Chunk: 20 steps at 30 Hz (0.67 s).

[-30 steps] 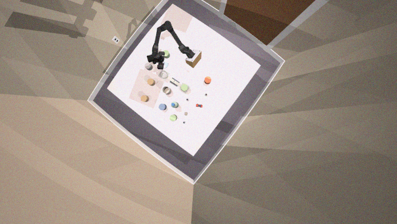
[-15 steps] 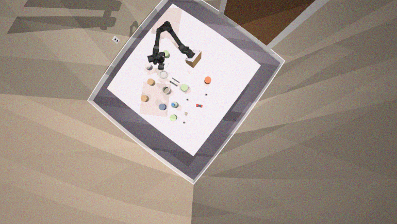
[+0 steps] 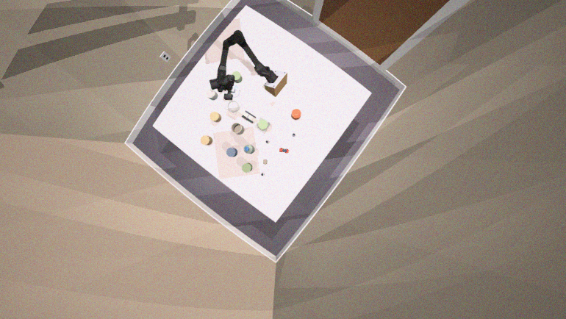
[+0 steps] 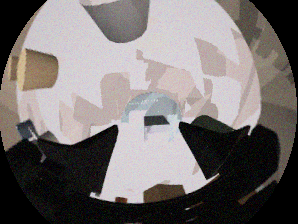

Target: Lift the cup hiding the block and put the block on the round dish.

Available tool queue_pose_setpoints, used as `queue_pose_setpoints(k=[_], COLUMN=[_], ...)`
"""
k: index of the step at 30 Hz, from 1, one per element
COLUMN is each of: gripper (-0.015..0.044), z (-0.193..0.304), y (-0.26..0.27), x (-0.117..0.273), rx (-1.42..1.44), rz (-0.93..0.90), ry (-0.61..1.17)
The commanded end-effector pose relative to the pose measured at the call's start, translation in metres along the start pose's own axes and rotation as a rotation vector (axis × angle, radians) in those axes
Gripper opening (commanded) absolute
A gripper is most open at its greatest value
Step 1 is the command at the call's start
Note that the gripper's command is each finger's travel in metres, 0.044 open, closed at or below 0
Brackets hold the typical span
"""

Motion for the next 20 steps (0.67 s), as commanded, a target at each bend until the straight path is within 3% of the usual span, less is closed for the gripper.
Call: queue_pose_setpoints(k=[1,20], gripper=[0.0440,0.0440], z=[-0.003,0.001], y=[0.004,-0.005], x=[0.013,0.088], rx=[-0.012,0.022], rz=[-0.017,0.013], ry=[-0.020,0.025])
Point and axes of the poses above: the point midway between the two fingers, 35 mm back from their tips, its own x axis back along the fingers, its own y axis across the jaws, z = x × y, the point moved 10 cm from there along x, back along the fingers, and after that the axes turned 11 degrees about -x, right-handed, at the moved point
